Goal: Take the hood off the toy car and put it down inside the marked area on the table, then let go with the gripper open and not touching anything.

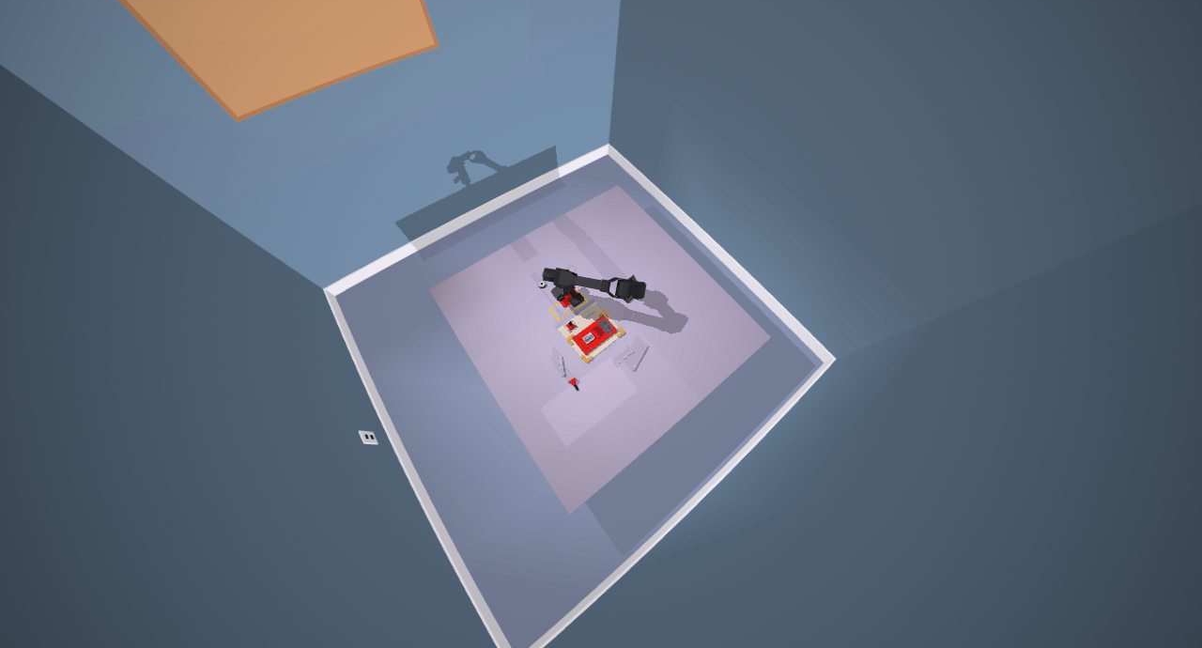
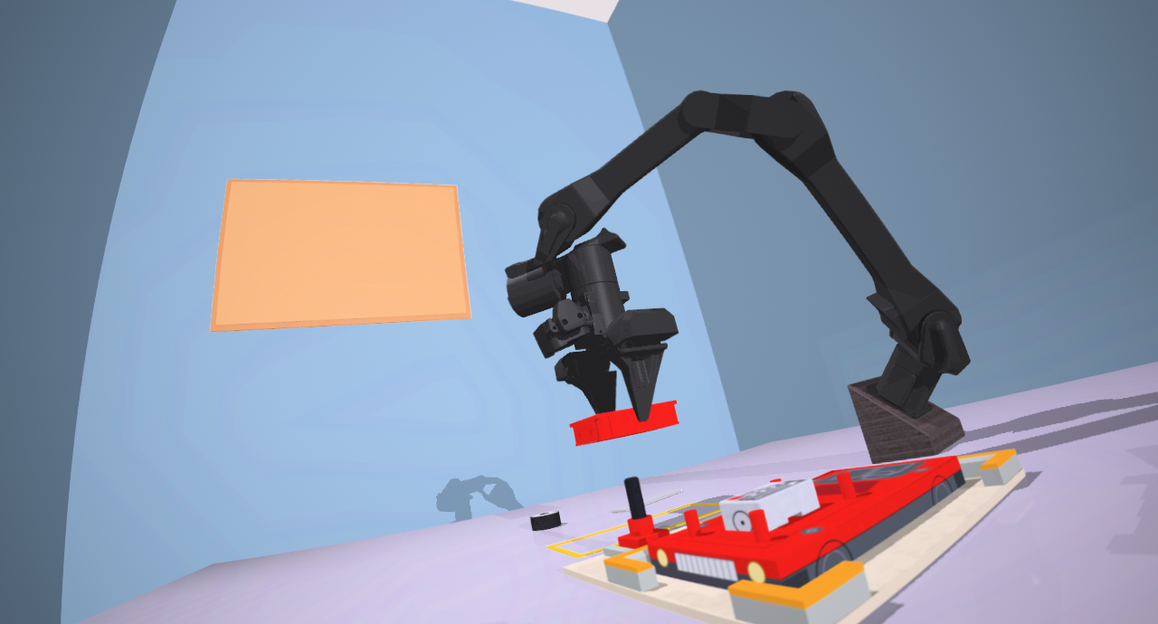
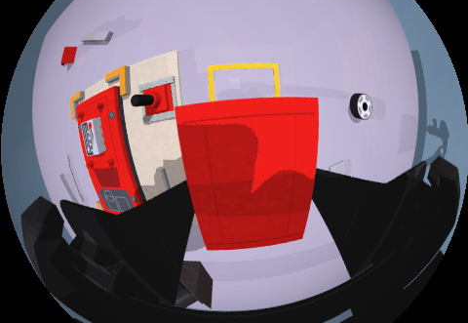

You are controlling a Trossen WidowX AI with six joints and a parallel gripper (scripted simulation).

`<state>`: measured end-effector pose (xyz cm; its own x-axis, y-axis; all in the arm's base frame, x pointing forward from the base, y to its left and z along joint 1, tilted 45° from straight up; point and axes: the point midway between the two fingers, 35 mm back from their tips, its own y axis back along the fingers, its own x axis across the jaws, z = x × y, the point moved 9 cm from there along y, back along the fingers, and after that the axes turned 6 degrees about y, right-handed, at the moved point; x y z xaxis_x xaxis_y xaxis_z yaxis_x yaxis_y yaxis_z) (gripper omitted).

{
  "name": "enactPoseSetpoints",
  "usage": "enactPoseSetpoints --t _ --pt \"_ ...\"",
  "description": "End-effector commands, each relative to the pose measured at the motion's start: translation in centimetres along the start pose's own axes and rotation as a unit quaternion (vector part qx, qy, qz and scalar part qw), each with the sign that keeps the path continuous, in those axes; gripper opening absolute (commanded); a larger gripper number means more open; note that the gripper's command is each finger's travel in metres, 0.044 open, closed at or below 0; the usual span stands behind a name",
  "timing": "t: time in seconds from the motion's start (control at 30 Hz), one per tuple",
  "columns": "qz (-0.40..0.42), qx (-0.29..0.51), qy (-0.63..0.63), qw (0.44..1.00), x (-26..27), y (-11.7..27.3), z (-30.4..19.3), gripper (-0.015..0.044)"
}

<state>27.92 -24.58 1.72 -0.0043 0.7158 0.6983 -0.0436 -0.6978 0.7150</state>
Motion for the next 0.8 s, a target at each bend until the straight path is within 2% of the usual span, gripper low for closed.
enactPoseSetpoints --t 0.0,0.77 --pt "-0.003 -0.001 0.006 1.0 -0.7 0.0 -0.3 0.0" --pt "-0.003 -0.001 0.006 1.0 -0.8 -1.6 -0.1 0.0"
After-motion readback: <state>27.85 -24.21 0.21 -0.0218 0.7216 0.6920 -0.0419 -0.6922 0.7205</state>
